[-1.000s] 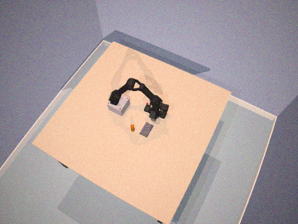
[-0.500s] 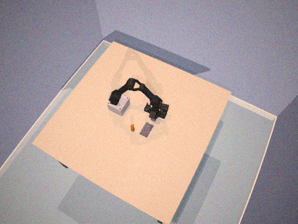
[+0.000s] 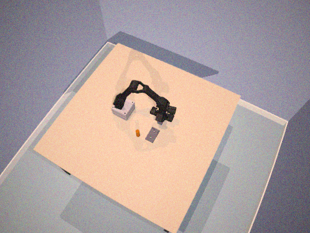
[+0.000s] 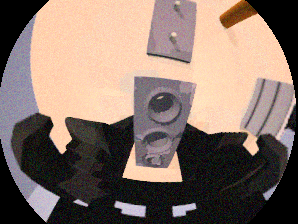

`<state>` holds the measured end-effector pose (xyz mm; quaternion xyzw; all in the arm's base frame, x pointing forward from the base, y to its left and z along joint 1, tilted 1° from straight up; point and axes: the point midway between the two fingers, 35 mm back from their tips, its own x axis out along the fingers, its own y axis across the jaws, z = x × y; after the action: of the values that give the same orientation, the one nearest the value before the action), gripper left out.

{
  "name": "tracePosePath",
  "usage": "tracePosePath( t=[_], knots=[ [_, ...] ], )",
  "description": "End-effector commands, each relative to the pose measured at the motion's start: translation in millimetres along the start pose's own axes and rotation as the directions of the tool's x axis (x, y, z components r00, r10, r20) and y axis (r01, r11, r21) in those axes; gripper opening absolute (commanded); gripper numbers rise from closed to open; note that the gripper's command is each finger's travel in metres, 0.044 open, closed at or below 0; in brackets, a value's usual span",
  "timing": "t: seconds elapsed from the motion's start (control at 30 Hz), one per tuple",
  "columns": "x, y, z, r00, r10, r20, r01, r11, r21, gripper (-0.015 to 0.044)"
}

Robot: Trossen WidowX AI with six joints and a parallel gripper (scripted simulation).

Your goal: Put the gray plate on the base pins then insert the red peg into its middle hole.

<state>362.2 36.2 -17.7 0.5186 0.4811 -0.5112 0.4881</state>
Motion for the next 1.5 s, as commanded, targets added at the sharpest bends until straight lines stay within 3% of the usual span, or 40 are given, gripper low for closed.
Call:
tracePosePath(
  t=[0.0, 0.9, 1.47],
  knots=[
    [-15, 2, 1, 1.0, 0.005, 0.002, -0.005, 1.0, -0.002, 0.0],
    [-100, -7, 9, 1.0, 0.005, 0.003, -0.005, 1.0, -0.002, 0.0],
    [-81, -6, 41, 1.0, -0.004, 0.002, 0.004, 1.0, 0.015, 0.0]
  ],
)
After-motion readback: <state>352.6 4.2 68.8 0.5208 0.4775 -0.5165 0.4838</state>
